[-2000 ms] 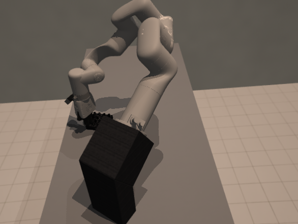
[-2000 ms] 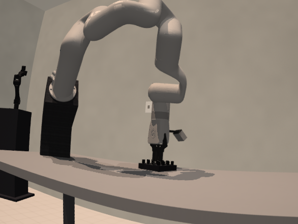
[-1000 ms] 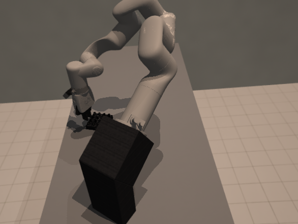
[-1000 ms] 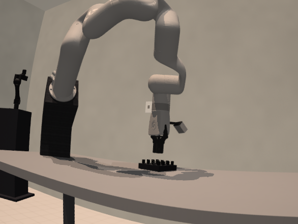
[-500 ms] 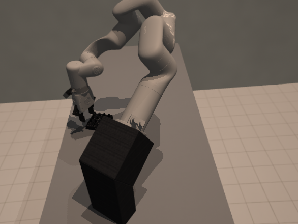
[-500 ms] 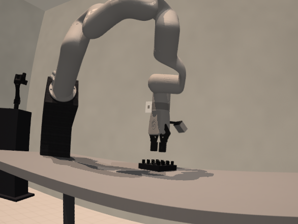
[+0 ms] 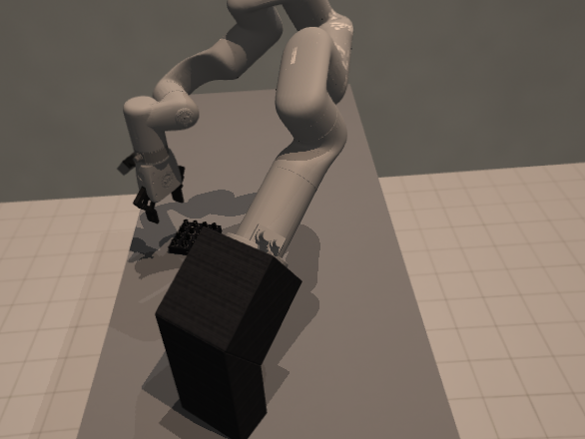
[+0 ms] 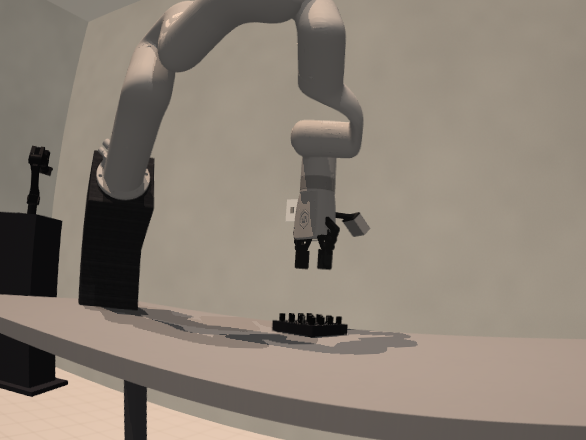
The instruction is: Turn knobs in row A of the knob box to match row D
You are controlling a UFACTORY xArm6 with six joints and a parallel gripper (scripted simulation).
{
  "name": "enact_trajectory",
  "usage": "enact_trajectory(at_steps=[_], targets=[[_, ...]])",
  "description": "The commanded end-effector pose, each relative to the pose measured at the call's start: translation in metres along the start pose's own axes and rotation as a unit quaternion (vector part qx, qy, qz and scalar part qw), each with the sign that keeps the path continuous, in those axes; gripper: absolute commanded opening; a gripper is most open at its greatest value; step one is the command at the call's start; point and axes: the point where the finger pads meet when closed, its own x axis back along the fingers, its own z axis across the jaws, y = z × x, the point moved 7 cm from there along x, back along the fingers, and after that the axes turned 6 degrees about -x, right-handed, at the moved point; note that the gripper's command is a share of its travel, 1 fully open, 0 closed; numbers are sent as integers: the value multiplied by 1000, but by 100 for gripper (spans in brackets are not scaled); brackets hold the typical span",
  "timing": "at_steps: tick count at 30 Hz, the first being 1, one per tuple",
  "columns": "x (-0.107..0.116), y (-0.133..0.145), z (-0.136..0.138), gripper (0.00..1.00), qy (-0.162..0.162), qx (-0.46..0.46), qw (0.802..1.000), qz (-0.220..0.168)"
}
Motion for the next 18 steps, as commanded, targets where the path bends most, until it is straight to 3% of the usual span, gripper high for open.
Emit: enact_trajectory(at_steps=[1, 7, 18], targets=[[35, -1, 1, 100, 0, -1, 1000, 1], [57, -1, 1, 100, 0, -1, 1000, 1], [59, -1, 1, 100, 0, -1, 1000, 1]])
